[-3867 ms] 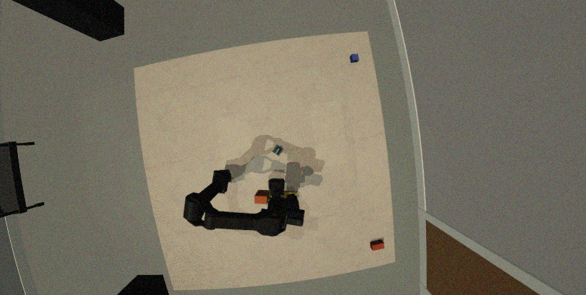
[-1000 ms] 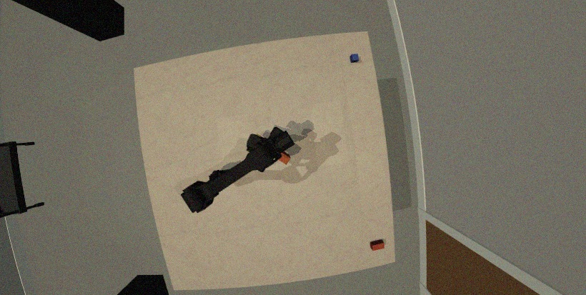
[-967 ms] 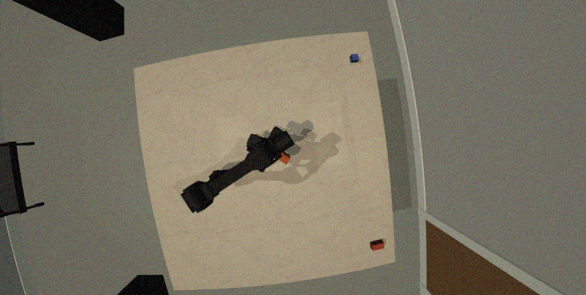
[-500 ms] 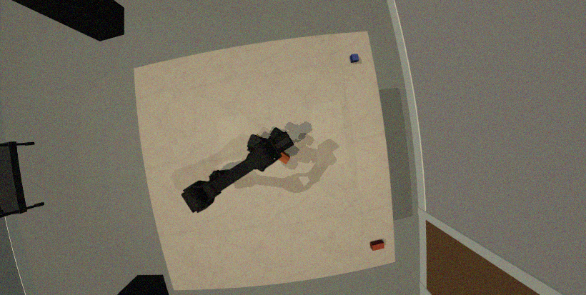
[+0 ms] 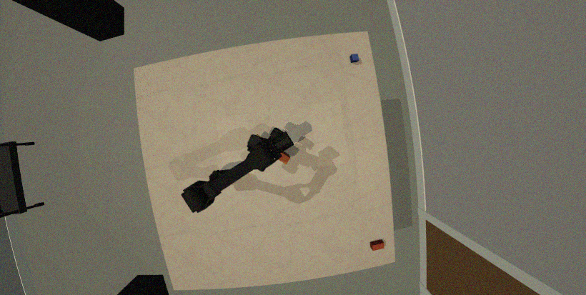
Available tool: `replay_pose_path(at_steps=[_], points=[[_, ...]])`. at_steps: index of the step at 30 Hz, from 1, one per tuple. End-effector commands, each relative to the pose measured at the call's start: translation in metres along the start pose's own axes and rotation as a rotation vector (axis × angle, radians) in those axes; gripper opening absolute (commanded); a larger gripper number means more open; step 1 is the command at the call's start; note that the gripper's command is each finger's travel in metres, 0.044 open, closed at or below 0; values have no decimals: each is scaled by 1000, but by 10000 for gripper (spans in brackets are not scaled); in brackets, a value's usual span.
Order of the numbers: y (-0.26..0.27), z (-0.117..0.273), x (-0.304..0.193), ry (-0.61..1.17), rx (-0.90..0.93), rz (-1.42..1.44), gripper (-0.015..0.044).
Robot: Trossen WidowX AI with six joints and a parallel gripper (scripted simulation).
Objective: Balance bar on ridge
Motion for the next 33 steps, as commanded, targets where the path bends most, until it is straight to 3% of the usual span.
replay_pose_path(at_steps=[1,33], points=[[1,-1,0,2,3,3,0],[1,-3,0,2,3,3,0]])
Point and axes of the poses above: the point midway between the two fingers, 35 mm back from their tips, its own z axis back along the fingers, its own y axis across the jaws, x = y × z, the point moved 4 cm from there along z, back along the fingers, and after that the axes turned 14 degrees about -z, right-handed, at the moved point
